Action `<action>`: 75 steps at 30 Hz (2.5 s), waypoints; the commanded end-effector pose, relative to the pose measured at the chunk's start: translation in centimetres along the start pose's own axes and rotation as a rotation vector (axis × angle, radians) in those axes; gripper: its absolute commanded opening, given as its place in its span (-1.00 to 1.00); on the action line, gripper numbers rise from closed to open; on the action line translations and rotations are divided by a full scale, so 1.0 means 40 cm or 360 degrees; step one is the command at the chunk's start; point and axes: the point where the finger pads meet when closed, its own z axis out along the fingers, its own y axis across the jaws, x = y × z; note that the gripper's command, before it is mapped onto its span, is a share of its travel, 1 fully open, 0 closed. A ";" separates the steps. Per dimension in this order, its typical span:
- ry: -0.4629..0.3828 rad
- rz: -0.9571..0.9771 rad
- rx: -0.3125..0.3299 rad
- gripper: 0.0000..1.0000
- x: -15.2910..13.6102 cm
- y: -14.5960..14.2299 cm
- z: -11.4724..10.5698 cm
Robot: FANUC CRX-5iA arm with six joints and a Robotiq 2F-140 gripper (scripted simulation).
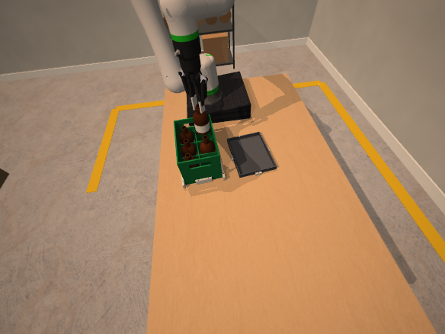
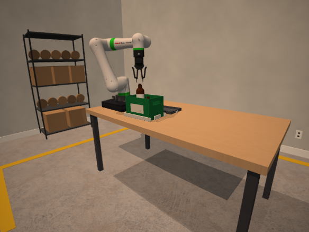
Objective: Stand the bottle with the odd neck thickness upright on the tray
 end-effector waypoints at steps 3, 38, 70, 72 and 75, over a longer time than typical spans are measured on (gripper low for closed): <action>-0.0002 0.0000 -0.0001 -0.80 -0.001 0.000 -0.014; -0.0002 0.0000 -0.0001 -0.80 -0.001 0.000 -0.028; -0.0002 0.0000 -0.0001 -0.80 -0.001 0.000 -0.033; -0.0002 0.0000 -0.0001 -0.80 -0.001 0.000 -0.036; -0.0002 0.0000 -0.0001 -0.80 -0.001 0.000 -0.038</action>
